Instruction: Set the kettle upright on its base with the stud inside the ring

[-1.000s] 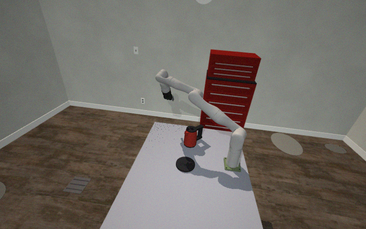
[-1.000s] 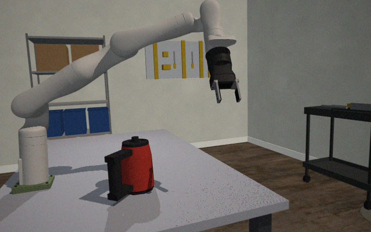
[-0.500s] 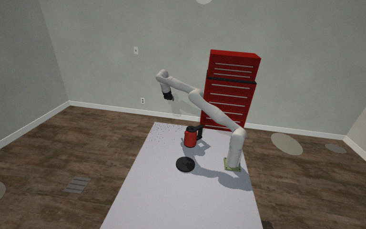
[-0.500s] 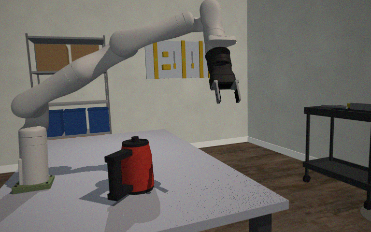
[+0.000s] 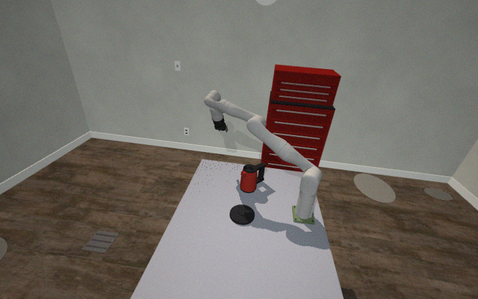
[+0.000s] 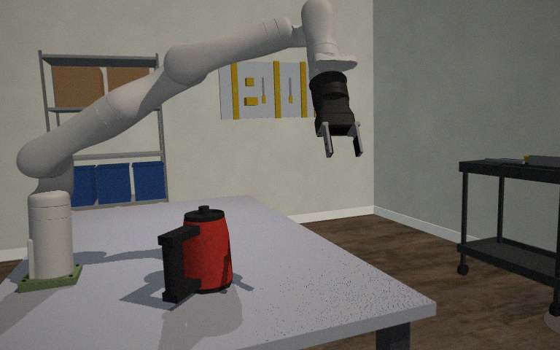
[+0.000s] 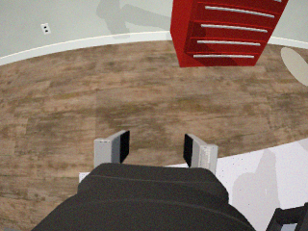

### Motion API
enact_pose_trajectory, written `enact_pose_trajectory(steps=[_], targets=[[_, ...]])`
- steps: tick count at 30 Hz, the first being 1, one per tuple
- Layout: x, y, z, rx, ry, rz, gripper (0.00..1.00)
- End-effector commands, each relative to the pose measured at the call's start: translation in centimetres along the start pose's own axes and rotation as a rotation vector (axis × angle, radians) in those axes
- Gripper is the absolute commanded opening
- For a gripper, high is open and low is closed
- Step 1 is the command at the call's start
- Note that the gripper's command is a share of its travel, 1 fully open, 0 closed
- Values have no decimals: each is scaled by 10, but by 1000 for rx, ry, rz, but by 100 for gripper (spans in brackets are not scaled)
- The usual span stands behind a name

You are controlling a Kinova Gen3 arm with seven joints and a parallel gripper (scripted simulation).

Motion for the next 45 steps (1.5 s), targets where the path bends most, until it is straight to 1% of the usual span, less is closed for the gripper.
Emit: enact_pose_trajectory(steps=[1, 19, 45], targets=[[-1, 2, -3, 1, 0, -1, 100], [5, 7, -7, -48, -24, 3, 100], [19, 21, -15, -171, -81, 3, 100]])
Point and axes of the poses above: the point where the finger pads meet when closed, its own x axis out along the fingers, its own y axis across the jaws, z = x × y, the point moved 4 cm from there along -x, back along the fingers, and after that the axes turned 3 degrees about -x, right-handed, at the moved point
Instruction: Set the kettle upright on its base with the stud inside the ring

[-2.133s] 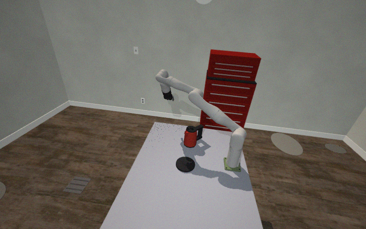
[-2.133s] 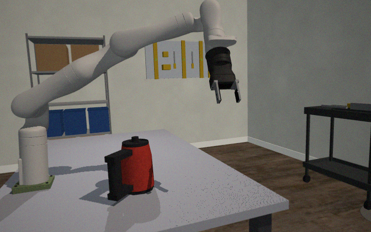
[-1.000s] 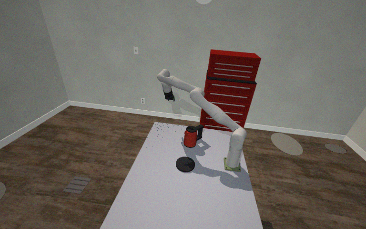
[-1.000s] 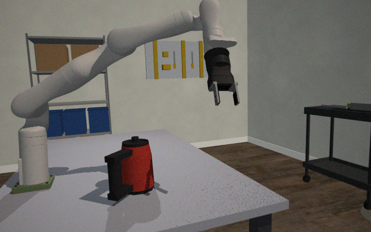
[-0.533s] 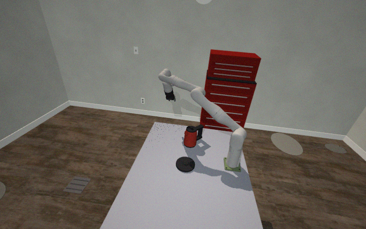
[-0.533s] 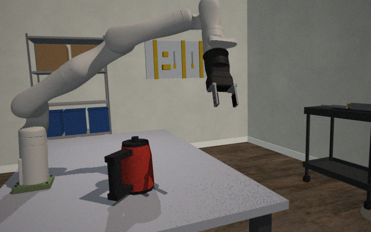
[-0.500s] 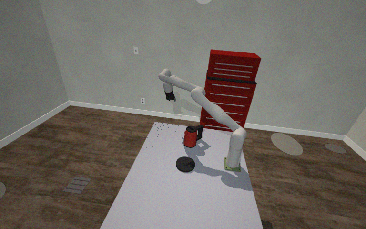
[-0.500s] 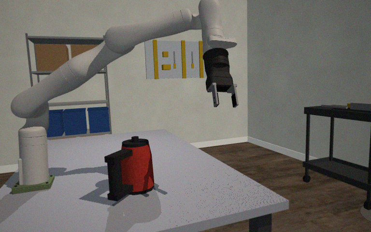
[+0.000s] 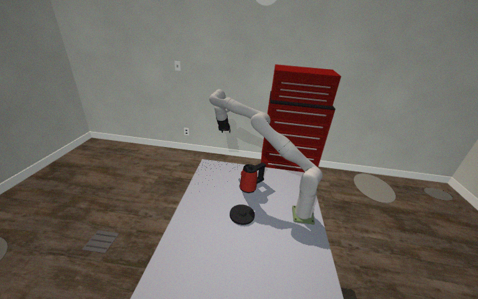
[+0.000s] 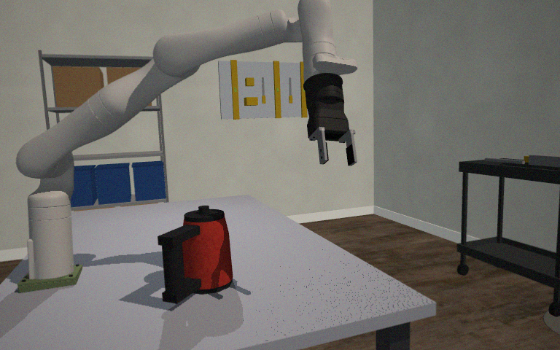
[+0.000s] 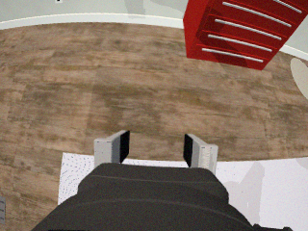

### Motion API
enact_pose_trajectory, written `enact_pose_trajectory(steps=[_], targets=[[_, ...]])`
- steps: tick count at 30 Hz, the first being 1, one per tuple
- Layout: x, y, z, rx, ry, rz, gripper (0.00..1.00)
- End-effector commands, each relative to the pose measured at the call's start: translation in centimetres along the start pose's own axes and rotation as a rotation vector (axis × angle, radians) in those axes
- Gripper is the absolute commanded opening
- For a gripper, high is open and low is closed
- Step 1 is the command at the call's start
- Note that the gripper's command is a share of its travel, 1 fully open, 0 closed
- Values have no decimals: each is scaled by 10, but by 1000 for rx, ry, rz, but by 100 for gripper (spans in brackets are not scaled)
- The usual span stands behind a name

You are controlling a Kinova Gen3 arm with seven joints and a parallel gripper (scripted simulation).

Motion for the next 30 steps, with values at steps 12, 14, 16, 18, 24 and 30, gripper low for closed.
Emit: enact_pose_trajectory(steps=[12, 14, 16, 18, 24, 30], targets=[[5, 13, -7, -68, -31, -5, 100], [7, 14, -7, -83, -37, -7, 100], [8, 16, -8, -98, -44, -8, 100], [9, 18, -8, -114, -50, -10, 100], [12, 22, -9, -154, -66, -15, 100], [15, 27, -9, -197, -83, -22, 100]])
Point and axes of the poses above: the point where the finger pads meet when closed, its own x axis out along the fingers, its own y axis across the jaws, z = x × y, the point moved 4 cm from there along -x, back along the fingers, and after that the axes turned 3 degrees about -x, right-handed, at the moved point
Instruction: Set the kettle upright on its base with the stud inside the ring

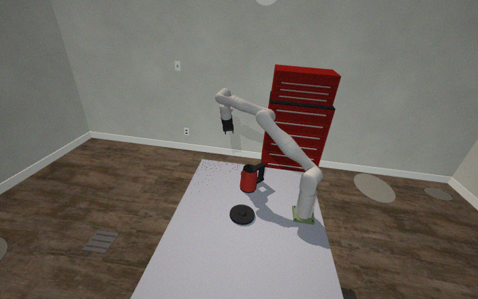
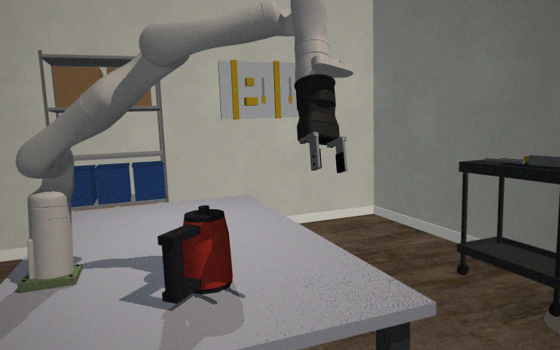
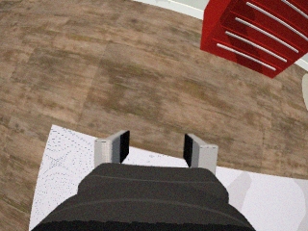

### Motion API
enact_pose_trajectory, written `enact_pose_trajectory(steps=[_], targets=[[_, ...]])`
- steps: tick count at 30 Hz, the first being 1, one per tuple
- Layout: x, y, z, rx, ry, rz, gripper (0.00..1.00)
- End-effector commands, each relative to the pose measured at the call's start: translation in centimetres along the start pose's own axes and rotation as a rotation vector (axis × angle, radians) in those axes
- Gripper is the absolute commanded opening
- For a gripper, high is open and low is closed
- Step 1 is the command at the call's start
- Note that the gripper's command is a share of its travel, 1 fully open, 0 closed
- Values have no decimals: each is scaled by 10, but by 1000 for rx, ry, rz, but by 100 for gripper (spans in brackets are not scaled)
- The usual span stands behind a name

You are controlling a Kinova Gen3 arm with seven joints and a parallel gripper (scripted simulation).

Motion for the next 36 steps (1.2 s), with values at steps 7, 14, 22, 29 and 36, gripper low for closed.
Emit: enact_pose_trajectory(steps=[7, 14, 22, 29, 36], targets=[[2, 13, -2, -66, -24, -13, 100], [4, 18, -1, -115, -40, -23, 100], [7, 27, 1, -197, -64, -41, 100], [9, 32, 3, -250, -78, -54, 100], [10, 39, 7, -329, -96, -75, 100]])
Point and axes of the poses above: the point where the finger pads meet when closed, its own x axis out along the fingers, its own y axis across the jaws, z = x × y, the point moved 4 cm from there along -x, back along the fingers, and after that the axes turned 3 degrees about -x, right-handed, at the moved point
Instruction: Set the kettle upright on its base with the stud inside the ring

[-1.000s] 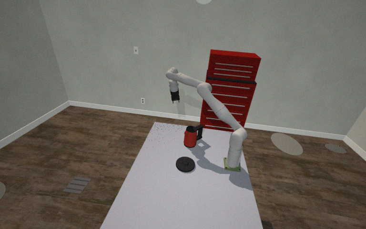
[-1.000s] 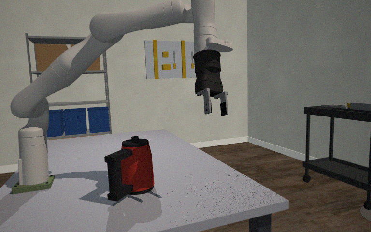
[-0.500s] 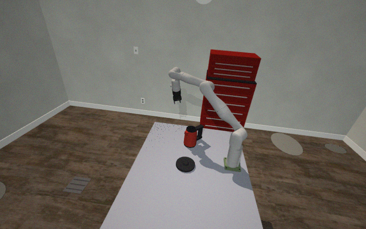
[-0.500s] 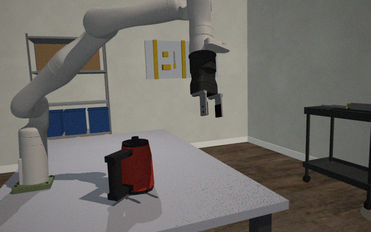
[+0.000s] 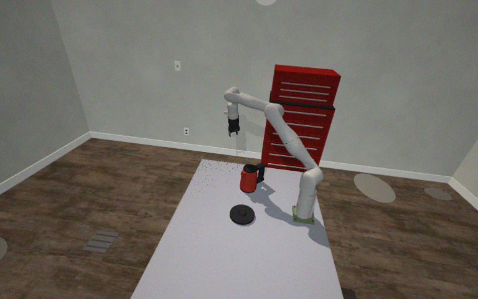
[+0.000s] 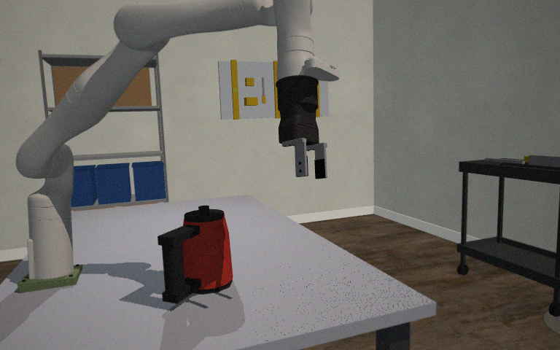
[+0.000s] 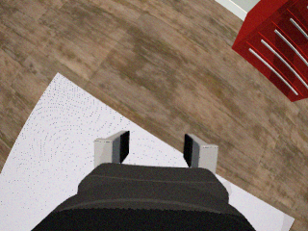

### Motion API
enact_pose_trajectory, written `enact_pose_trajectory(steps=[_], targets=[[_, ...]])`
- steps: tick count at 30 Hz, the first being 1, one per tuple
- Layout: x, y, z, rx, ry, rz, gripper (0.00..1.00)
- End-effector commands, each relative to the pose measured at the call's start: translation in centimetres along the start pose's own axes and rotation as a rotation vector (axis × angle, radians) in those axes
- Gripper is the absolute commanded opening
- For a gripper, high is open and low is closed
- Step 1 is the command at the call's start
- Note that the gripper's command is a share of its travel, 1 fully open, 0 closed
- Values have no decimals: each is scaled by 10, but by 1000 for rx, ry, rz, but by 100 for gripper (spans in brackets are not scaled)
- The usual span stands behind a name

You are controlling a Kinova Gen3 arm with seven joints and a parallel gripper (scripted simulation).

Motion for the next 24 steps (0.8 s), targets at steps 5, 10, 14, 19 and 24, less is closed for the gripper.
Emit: enact_pose_trajectory(steps=[5, 10, 14, 19, 24], targets=[[-3, 12, 5, -62, -10, -18, 100], [-3, 14, 8, -98, -15, -28, 100], [-3, 17, 12, -146, -22, -41, 100], [-3, 21, 18, -208, -29, -57, 100], [-4, 24, 24, -271, -35, -74, 100]])
Point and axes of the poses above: the point where the finger pads meet when closed, its own x axis out along the fingers, its own y axis across the jaws, z = x × y, the point moved 4 cm from there along -x, back along the fingers, and after that the axes turned 3 degrees about -x, right-handed, at the moved point
